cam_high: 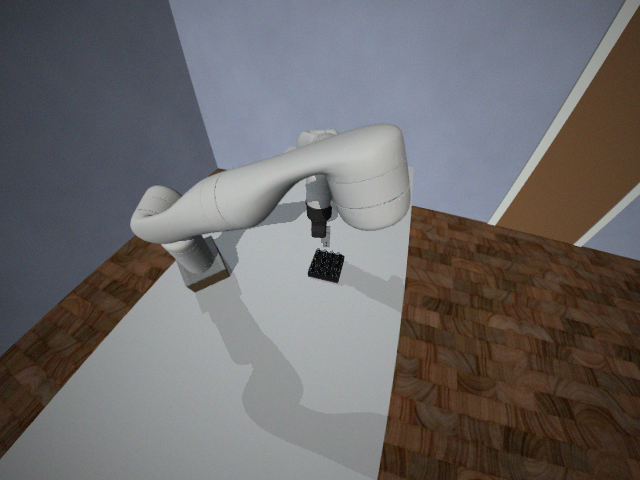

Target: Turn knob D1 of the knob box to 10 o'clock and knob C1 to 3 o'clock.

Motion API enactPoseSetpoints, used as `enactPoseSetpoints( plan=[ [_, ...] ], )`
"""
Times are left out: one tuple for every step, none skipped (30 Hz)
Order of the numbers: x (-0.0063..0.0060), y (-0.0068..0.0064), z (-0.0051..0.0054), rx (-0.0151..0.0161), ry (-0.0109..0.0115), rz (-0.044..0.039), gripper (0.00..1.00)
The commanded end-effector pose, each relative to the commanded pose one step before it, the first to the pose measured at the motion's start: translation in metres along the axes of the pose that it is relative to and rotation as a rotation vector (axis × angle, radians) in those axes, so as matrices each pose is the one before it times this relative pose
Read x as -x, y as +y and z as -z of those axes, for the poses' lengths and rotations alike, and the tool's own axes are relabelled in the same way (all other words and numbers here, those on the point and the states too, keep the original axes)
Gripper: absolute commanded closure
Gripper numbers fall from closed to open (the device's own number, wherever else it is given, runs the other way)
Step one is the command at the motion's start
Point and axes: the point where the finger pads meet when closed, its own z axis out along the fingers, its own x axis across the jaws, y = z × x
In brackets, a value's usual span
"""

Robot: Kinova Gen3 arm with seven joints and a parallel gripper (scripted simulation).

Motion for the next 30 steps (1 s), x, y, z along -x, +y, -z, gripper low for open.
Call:
enactPoseSetpoints(
  plan=[
    [0.00031, 0.00044, -0.00195, 0.00123, -0.0003, 0.00069, 0.54],
    [-0.00001, -0.00003, -0.00092, 0.0, 0.0, 0.0, 0.54],
    [-0.00001, -0.00002, -0.00098, 0.00001, 0.0, 0.0, 0.54],
    [-0.00001, -0.00002, -0.00103, 0.00001, 0.0, 0.00001, 0.54],
    [0.0, 0.0, 0.0, 0.0, 0.0, 0.0, 0.54],
    [0.0, 0.0, 0.0, 0.0, 0.0, 0.0, 0.54],
    [-0.00001, -0.00004, -0.00109, -0.00001, 0.0, -0.00001, 0.54],
    [-0.00001, -0.00004, -0.00114, -0.00001, 0.0, 0.0, 0.54],
    [-0.00001, -0.00003, -0.00118, 0.0, 0.0, 0.0, 0.54],
    [-0.00001, -0.00003, -0.00122, 0.00001, 0.0, 0.00001, 0.54],
    [-0.00001, -0.00004, -0.00125, -0.00001, 0.0, -0.00001, 0.54],
    [-0.00001, -0.00004, -0.00128, -0.00001, 0.0, 0.0, 0.54],
    [-0.00001, -0.00003, -0.0013, 0.00001, 0.0, 0.0, 0.54],
    [-0.00001, -0.00003, -0.00132, 0.00002, 0.0, 0.00001, 0.54],
    [-0.00001, -0.00005, -0.00133, -0.00002, 0.00001, -0.00001, 0.54],
    [-0.00001, -0.00004, -0.00134, 0.0, 0.0, 0.0, 0.54],
    [-0.00001, -0.00003, -0.00134, 0.00001, 0.0, 0.00001, 0.54],
    [-0.00001, -0.00004, -0.00133, 0.0, 0.0, 0.0, 0.54],
    [-0.00001, -0.00004, -0.00132, -0.00001, 0.0, -0.00001, 0.54],
    [-0.00001, -0.00004, -0.0013, 0.0, 0.0, 0.0, 0.54],
    [-0.00001, -0.00003, -0.00128, 0.00001, 0.0, 0.00001, 0.54],
    [0.0, 0.0, 0.0, 0.0, 0.0, 0.0, 0.54],
    [0.0, 0.0, 0.0, 0.0, 0.0, 0.0, 0.54],
    [-0.00001, -0.00004, -0.00125, -0.00001, 0.0, -0.00001, 0.54],
    [-0.00001, -0.00004, -0.00121, -0.00001, 0.0, -0.00001, 0.54],
    [-0.00001, -0.00003, -0.00117, 0.0, 0.0, 0.0, 0.54],
    [-0.00001, -0.00002, -0.00113, 0.00001, 0.0, 0.00001, 0.54],
    [-0.00001, -0.00003, -0.00108, 0.0, 0.0, 0.0, 0.54],
    [-0.00001, -0.00003, -0.00103, -0.00001, 0.0, -0.00001, 0.54],
    [-0.00001, -0.00003, -0.00097, 0.0, 0.0, 0.0, 0.54]
  ],
)
